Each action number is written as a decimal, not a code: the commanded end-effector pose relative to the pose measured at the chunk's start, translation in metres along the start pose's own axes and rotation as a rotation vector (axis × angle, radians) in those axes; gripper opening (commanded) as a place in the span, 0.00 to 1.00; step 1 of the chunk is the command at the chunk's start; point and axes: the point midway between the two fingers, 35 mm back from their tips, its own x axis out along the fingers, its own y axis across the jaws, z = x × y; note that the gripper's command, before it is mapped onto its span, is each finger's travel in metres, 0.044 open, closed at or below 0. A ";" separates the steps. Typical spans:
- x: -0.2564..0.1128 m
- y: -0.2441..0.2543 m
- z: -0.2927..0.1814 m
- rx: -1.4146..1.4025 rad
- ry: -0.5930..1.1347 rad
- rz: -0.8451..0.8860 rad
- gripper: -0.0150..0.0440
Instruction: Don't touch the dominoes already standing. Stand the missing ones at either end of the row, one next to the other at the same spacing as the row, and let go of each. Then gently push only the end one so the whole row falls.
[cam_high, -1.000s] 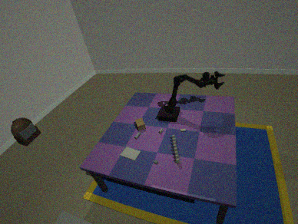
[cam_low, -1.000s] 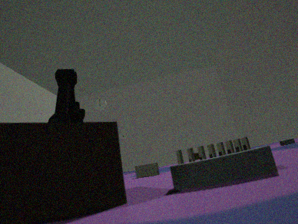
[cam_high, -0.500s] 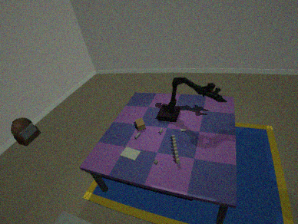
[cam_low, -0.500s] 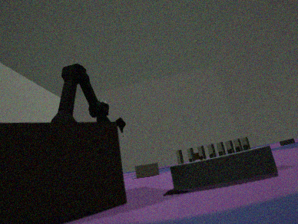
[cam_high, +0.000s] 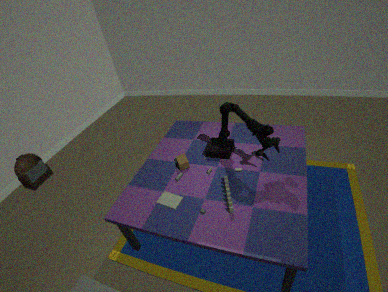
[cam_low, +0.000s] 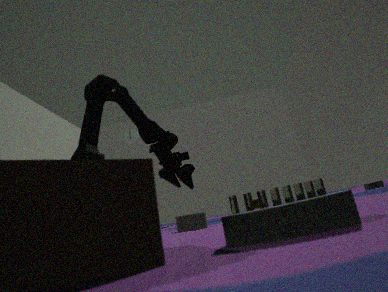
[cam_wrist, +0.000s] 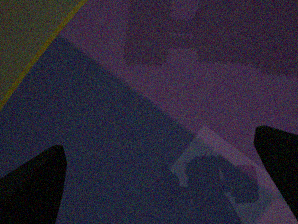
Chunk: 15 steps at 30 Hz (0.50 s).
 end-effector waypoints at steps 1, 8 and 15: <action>-0.010 -0.073 -0.015 0.477 0.098 -0.169 1.00; -0.039 -0.157 -0.049 1.133 0.149 -0.440 1.00; -0.084 -0.215 -0.095 1.793 0.115 -0.754 1.00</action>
